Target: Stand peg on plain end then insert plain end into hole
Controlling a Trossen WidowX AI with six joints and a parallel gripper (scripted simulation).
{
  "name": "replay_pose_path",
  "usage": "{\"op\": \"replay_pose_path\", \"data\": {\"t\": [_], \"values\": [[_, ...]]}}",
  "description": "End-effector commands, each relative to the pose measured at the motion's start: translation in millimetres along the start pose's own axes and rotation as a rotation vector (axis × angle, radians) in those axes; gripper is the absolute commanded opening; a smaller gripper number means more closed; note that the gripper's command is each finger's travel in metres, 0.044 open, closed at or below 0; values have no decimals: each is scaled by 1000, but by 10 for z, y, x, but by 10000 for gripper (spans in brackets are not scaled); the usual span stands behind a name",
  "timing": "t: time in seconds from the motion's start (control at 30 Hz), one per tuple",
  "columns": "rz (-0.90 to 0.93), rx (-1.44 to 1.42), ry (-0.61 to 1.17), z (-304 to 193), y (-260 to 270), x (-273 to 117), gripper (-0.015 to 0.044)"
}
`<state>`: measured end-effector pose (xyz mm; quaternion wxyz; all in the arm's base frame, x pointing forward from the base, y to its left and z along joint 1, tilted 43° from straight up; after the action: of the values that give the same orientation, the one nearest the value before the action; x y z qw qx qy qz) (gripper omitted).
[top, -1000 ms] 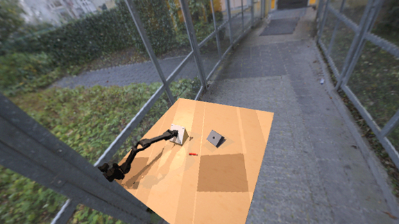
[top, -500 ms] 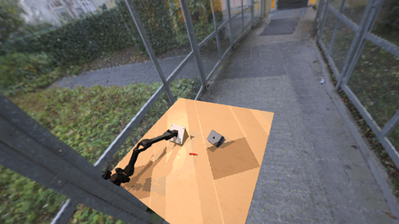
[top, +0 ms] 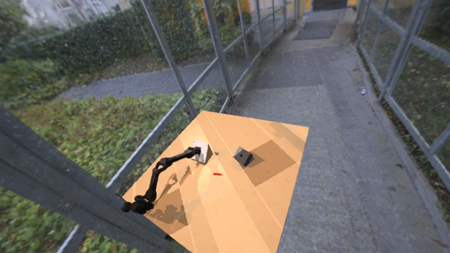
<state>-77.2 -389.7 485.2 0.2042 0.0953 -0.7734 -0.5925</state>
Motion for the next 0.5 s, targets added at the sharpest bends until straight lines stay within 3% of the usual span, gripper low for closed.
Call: {"op": "replay_pose_path", "data": {"t": [0.0, 0.3, 0.47], "values": [[-26, -60, 53, -94, -67, -138, 440], [-71, -175, 169, -295, -166, -477, 440], [-35, -184, 217, -258, 31, -574, 440]]}}
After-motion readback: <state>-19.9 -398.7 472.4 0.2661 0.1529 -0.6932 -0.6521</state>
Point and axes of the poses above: the point midway between the two fingers, 35 mm back from their tips, its own x axis out along the fingers, its own y axis across the jaws, z = x × y, the point moved 10 cm from there along -x, back along the fingers, and after that the axes turned 14 degrees about -x, right-handed, at the moved point
